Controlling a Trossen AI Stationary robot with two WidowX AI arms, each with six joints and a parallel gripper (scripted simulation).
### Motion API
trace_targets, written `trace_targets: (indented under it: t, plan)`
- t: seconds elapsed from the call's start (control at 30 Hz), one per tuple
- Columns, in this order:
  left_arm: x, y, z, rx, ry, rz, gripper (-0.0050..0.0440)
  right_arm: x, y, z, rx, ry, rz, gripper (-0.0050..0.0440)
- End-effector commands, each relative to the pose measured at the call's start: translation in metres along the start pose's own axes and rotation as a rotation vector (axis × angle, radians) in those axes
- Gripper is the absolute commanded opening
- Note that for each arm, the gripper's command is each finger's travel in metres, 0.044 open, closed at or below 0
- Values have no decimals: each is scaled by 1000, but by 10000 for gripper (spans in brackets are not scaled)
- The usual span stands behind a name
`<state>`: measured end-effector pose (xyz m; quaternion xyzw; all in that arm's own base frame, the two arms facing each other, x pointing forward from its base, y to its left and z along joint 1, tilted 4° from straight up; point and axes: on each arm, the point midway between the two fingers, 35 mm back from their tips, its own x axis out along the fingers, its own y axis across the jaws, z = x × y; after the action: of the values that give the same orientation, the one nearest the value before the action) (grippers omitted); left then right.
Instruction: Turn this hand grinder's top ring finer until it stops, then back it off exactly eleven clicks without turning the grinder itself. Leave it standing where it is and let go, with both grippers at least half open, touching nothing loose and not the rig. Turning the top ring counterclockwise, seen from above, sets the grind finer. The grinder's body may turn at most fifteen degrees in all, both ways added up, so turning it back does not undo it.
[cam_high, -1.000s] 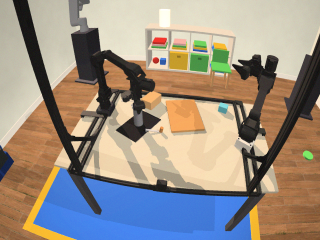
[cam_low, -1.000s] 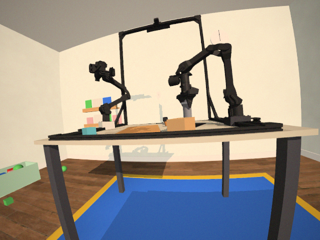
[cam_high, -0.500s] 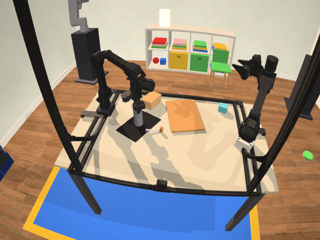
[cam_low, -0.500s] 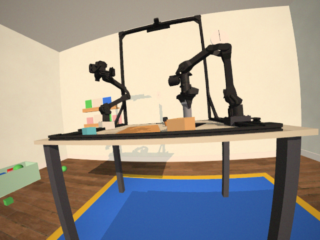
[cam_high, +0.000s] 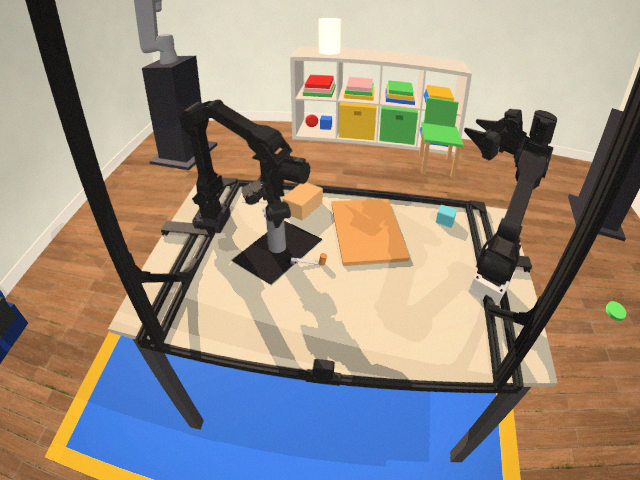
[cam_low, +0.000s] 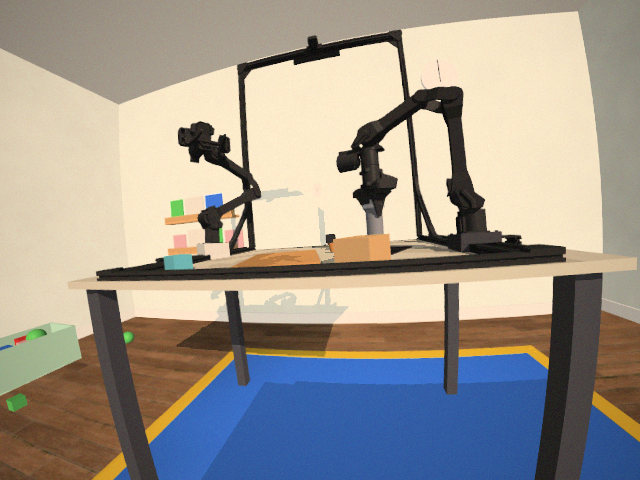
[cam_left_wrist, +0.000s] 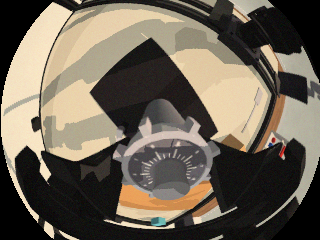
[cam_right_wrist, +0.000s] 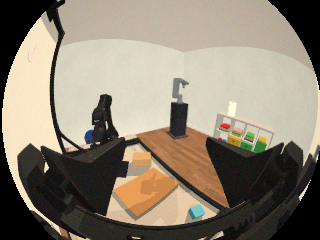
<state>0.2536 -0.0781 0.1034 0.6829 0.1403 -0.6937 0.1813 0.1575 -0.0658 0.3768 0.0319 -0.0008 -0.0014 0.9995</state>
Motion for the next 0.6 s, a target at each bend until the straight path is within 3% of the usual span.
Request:
trace_targets:
  t: [0.0, 0.57]
  plan:
    - [0, 0, 0, -47, 0, 0, 303, 0, 0, 0, 0, 0, 0, 400]
    - [0, 0, 0, -544, -2, 0, 303, 0, 0, 0, 0, 0, 0, 400]
